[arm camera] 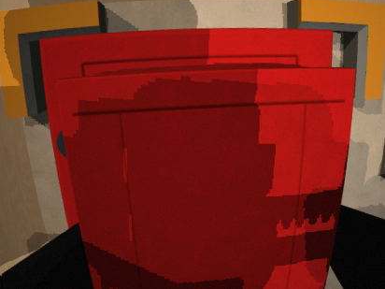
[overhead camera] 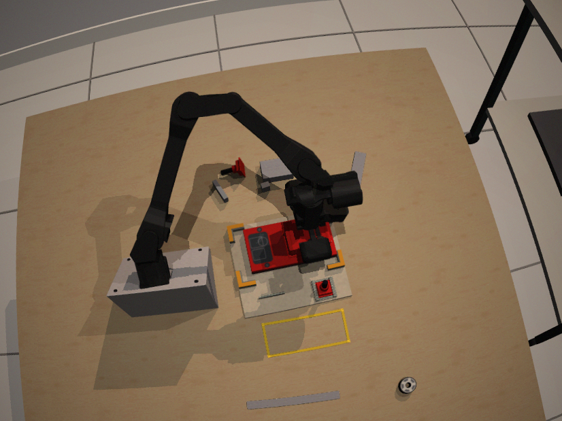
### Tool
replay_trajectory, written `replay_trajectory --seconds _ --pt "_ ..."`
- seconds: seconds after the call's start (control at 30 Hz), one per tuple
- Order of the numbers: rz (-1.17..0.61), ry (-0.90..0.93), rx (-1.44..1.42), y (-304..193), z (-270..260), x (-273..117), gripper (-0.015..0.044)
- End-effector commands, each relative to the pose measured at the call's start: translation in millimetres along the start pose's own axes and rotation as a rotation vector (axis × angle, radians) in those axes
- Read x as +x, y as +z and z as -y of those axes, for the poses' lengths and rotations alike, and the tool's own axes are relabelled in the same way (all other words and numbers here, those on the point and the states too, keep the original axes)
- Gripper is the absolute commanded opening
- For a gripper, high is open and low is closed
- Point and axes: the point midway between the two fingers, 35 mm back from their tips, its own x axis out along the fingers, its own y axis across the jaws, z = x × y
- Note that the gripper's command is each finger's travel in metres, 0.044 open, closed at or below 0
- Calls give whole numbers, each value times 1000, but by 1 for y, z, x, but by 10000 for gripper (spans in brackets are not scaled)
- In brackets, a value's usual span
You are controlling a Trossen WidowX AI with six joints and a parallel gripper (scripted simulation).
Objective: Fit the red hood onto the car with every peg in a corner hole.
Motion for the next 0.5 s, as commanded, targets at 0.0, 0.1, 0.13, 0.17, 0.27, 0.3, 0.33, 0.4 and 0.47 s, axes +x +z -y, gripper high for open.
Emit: replay_trajectory --seconds 0.0,0.1,0.13,0.17,0.27,0.3,0.33,0.4,0.47 --pt "2 5 3 0 -1 1 0" --pt "2 5 3 0 -1 2 0" --pt "2 5 3 0 -1 3 0" --pt "2 5 3 0 -1 3 0" --pt "2 5 3 0 -1 4 0" --pt "2 6 3 0 -1 5 0" --pt "2 5 3 0 -1 4 0" --pt "2 5 3 0 -1 4 0" --pt "2 5 3 0 -1 4 0"
